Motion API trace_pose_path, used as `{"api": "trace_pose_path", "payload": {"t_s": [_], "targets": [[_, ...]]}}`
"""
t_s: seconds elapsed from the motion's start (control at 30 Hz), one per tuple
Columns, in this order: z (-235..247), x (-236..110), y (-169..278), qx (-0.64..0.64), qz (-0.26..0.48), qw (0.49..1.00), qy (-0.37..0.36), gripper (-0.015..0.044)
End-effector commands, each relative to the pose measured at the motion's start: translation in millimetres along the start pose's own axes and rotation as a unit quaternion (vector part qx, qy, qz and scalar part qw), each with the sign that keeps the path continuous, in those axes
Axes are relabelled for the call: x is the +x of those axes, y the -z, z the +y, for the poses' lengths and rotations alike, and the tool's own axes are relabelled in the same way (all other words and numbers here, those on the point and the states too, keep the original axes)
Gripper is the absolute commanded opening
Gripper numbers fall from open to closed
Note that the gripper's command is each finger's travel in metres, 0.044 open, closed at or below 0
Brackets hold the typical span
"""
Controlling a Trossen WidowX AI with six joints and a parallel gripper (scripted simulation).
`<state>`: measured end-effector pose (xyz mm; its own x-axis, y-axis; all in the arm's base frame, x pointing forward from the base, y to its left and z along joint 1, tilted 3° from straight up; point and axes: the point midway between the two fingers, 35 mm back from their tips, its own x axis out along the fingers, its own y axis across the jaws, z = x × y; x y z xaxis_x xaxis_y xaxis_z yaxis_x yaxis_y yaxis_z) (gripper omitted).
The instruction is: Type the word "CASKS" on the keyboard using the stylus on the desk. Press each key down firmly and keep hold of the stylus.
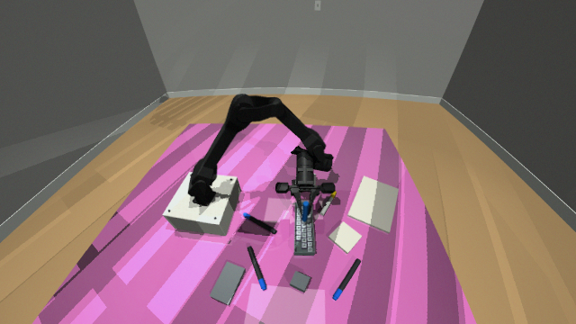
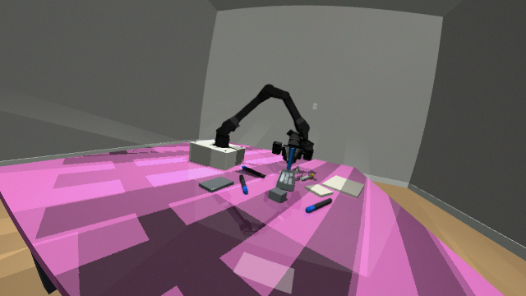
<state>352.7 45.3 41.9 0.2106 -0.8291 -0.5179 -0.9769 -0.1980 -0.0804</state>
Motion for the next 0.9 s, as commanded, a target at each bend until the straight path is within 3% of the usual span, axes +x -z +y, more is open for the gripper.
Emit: {"api": "trace_pose_path", "payload": {"t_s": [0.0, 0.87], "targets": [[-0.5, 1.9, -2.7, 0.001, 0.002, 1.0, 0.001, 0.0081], [-0.5, 7.4, -12.2, 0.001, 0.002, 1.0, 0.001, 0.0081]]}}
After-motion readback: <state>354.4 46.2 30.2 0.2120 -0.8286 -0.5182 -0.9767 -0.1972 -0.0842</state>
